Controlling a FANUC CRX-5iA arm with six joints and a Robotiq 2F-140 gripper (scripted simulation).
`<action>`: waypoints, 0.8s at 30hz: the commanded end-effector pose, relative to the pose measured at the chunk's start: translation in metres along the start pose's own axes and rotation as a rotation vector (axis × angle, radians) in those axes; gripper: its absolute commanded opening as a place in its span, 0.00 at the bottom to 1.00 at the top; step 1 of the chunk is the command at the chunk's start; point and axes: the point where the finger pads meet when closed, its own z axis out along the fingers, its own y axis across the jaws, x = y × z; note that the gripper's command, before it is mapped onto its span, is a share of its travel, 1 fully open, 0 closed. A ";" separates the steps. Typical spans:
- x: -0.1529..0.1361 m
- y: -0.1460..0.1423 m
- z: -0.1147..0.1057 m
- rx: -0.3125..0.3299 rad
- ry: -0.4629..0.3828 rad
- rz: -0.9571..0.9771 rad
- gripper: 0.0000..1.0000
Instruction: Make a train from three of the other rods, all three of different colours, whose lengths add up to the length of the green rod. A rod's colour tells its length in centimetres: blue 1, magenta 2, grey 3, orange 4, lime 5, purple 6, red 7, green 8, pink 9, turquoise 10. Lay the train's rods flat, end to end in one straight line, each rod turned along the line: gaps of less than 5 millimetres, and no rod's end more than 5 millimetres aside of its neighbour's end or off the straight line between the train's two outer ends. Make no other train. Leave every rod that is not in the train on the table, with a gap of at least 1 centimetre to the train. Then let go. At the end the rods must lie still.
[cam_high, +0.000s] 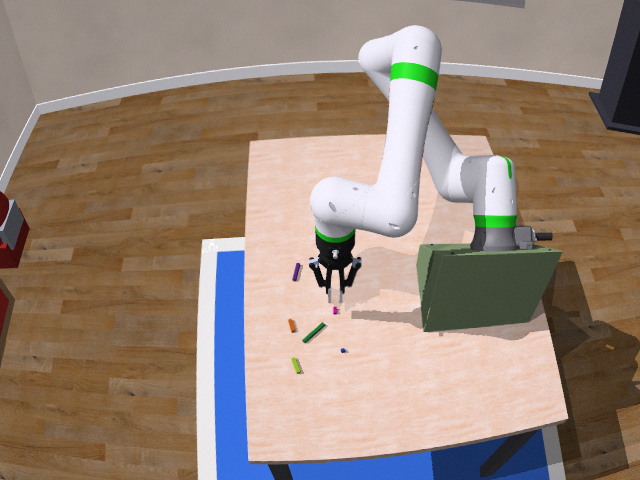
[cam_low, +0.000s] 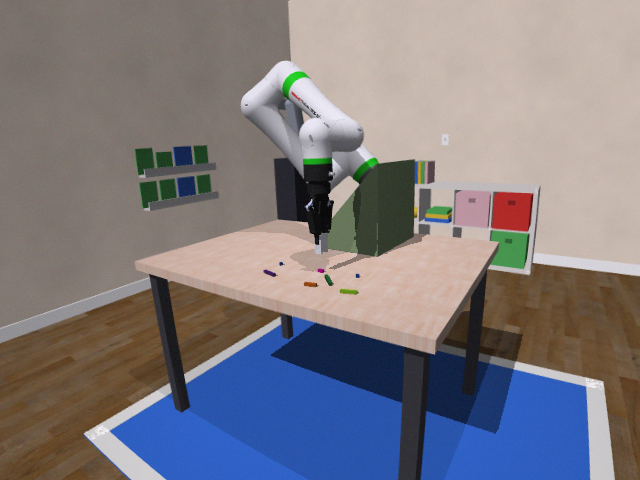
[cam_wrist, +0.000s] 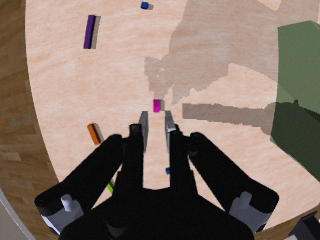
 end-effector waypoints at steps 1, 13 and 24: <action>0.000 0.000 0.000 0.000 0.000 0.000 0.15; 0.000 0.000 0.006 0.000 -0.001 0.000 0.15; 0.000 0.000 0.019 0.000 -0.001 0.000 0.15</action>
